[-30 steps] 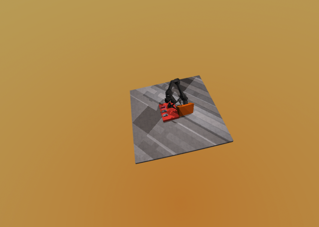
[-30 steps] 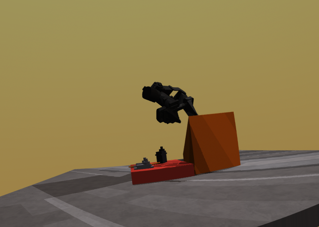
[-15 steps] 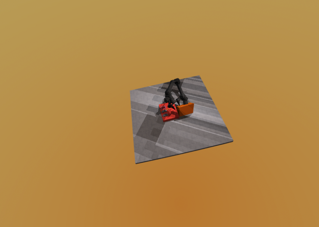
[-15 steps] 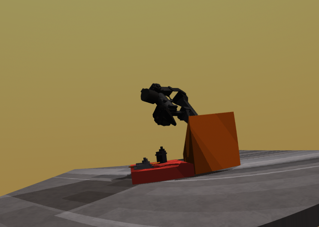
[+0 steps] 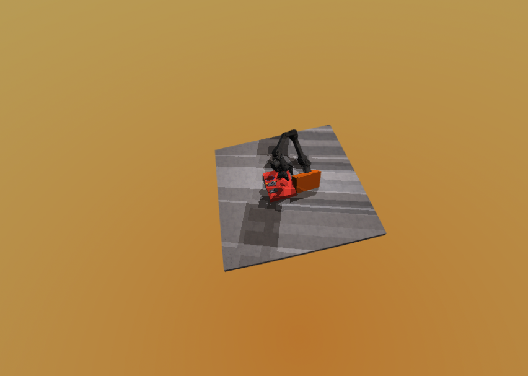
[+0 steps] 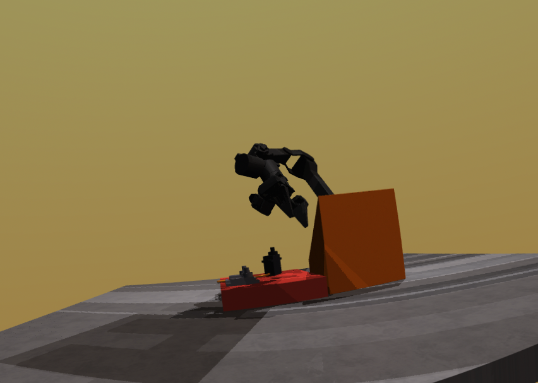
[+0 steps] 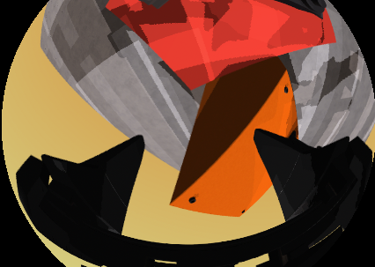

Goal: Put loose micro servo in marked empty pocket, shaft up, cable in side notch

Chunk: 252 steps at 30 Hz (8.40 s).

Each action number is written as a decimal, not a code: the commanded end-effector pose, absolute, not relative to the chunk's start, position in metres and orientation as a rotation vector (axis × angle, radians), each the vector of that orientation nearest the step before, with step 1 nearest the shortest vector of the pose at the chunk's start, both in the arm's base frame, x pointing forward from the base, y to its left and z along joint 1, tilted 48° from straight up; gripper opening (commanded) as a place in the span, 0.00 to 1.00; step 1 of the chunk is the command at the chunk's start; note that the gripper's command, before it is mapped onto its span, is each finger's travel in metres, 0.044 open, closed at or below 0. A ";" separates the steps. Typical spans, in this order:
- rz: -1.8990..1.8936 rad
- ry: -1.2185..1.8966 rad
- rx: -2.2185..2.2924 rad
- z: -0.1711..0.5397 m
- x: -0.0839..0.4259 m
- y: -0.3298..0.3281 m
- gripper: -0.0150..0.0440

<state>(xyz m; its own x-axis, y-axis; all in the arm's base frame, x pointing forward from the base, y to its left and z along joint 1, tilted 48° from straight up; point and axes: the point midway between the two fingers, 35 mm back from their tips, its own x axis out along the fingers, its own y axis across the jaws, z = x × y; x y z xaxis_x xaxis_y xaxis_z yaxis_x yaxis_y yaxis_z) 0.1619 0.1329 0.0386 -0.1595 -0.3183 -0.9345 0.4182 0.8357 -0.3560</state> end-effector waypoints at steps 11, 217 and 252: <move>-0.359 1.598 -0.354 0.050 0.185 0.106 1.00; -0.491 1.346 -0.765 0.093 0.351 0.025 0.25; -0.493 1.345 -0.766 0.067 0.358 -0.003 0.25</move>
